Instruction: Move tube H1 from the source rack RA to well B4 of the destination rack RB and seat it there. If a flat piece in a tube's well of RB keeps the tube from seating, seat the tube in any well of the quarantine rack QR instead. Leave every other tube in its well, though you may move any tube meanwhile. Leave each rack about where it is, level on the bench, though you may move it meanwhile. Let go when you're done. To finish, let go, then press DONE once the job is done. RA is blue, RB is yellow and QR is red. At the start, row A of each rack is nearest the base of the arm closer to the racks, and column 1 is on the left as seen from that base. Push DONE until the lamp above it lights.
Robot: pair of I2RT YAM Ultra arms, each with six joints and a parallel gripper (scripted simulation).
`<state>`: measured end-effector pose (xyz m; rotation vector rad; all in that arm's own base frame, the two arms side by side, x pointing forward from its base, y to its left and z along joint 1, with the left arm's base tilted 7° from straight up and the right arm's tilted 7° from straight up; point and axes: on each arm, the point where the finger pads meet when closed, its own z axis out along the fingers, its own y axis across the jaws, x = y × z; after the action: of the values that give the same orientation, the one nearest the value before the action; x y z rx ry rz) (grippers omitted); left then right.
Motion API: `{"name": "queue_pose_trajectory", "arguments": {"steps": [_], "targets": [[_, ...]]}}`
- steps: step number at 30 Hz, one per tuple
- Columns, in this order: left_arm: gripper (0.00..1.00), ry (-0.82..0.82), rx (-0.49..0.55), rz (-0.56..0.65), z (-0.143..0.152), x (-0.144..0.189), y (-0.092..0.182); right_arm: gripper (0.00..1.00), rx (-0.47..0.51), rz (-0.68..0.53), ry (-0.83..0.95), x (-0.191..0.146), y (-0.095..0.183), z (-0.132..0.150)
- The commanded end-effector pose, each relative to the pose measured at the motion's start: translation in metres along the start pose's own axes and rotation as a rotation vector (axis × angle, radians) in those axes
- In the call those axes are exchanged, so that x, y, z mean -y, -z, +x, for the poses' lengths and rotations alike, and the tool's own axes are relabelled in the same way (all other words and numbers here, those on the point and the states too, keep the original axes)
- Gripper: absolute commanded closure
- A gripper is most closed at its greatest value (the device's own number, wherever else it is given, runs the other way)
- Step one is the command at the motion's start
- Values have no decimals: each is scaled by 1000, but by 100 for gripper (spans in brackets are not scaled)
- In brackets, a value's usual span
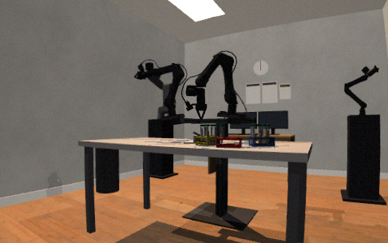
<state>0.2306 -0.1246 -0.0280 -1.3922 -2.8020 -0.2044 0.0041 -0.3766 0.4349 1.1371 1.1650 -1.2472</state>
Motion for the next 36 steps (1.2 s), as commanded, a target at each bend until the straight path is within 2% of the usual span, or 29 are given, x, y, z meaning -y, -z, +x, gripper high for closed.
{"name": "queue_pose_trajectory", "arguments": {"steps": [1, 16, 29, 36], "targets": [[100, 21, 55, -28, -10, -7, 9, 100, 28, 23, -11, 7, 11, -21], [100, 21, 55, -28, -10, -7, 9, 100, 28, 23, -11, 7, 11, -21], [100, 5, 41, -10, -11, 52, 5, 100, 28, 23, -11, 7, 11, -21], [100, 5, 42, -5, -10, 67, 5, 100, 28, 23, -11, 7, 11, -21]]}}
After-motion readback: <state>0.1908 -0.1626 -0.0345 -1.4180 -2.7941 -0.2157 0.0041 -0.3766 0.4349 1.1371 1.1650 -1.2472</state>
